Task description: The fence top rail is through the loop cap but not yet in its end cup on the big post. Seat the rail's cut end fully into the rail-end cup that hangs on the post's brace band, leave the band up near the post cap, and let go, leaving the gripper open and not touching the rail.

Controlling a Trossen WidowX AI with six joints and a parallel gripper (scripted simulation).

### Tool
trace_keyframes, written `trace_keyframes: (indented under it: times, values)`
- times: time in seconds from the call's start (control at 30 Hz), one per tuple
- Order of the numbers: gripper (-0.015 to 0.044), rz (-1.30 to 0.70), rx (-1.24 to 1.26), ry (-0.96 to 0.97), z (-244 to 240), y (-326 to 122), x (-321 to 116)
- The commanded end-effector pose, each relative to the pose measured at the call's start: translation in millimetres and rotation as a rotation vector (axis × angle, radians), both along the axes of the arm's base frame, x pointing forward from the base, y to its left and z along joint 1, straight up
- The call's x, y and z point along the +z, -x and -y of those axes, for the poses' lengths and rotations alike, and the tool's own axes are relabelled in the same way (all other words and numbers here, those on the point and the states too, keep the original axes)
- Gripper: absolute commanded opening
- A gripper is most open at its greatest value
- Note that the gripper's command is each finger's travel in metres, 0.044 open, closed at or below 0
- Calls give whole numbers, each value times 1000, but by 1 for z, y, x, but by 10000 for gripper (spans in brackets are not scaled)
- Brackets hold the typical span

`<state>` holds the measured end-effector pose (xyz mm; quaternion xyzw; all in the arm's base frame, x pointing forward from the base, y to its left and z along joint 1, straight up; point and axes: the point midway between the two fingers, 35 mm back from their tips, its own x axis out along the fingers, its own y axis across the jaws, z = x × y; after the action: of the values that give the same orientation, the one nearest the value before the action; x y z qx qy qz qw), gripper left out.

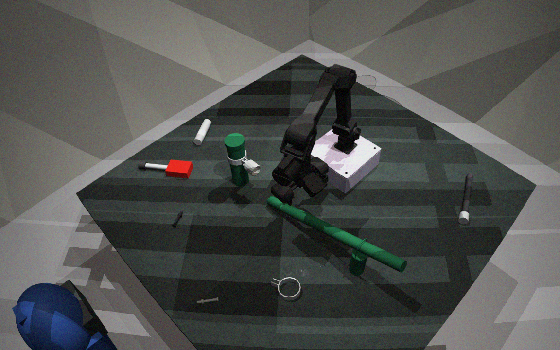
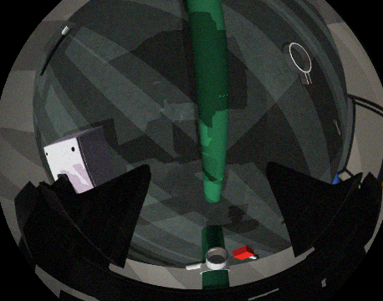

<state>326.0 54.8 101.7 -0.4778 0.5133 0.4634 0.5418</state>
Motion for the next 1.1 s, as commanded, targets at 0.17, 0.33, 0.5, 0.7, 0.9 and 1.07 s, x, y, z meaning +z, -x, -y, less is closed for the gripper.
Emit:
trace_keyframes:
  times: [0.17,0.33,0.5,0.7,0.9,1.07]
  values:
    - [440,-9,57,8,-1,-3,-14]
    - [440,-9,57,8,-1,-3,-35]
    - [440,-9,57,8,-1,-3,-46]
    - [440,-10,57,8,-1,-3,-52]
    - [440,-10,57,8,-1,-4,-61]
    - [440,-10,57,8,-1,-5,-69]
